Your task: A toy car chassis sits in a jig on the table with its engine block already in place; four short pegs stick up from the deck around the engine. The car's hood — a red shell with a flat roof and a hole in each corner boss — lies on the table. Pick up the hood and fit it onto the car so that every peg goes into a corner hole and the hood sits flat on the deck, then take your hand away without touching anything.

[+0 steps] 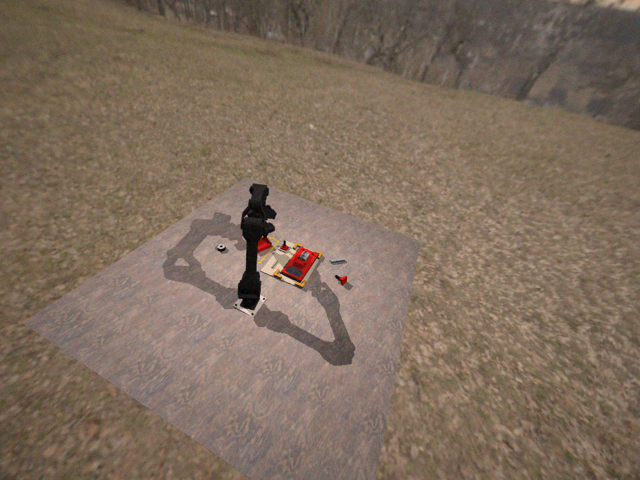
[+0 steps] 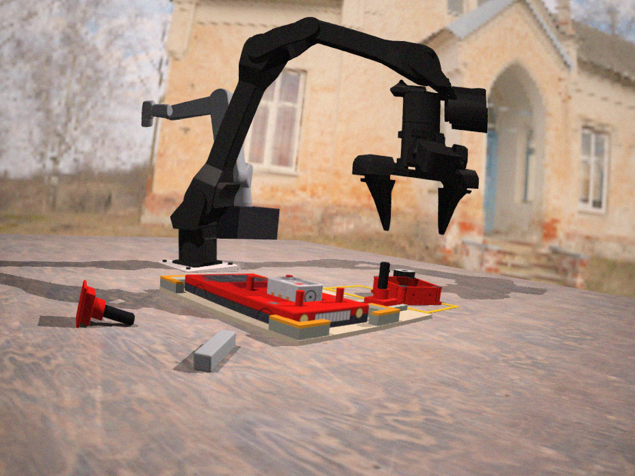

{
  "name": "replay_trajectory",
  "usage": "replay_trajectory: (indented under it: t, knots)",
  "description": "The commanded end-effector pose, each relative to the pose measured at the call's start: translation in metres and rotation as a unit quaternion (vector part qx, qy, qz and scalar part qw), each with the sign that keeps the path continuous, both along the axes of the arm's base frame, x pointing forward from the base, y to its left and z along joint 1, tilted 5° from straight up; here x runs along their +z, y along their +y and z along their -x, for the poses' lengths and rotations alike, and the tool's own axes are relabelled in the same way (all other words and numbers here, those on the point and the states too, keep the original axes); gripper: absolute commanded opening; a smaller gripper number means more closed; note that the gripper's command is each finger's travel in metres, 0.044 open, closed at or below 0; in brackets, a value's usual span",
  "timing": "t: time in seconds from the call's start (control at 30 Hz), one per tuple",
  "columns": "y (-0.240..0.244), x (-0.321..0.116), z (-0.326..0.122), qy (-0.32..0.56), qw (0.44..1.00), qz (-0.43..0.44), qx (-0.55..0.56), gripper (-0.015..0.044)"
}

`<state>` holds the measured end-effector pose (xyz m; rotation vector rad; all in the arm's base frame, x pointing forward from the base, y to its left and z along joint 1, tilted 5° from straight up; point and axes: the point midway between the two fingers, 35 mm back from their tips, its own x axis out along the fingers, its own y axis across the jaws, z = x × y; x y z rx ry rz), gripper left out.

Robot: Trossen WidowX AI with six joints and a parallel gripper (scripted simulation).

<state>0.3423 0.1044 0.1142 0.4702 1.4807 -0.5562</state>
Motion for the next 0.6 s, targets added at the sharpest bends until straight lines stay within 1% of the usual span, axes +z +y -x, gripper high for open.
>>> replay_trajectory:
  t: [0.0,0.57]
  knots:
    - [0.0,-0.003,0.002,0.006,1.0,0.004,0.0,0.044]
    - [0.0,-0.015,0.002,0.006,1.0,0.004,0.0,0.044]
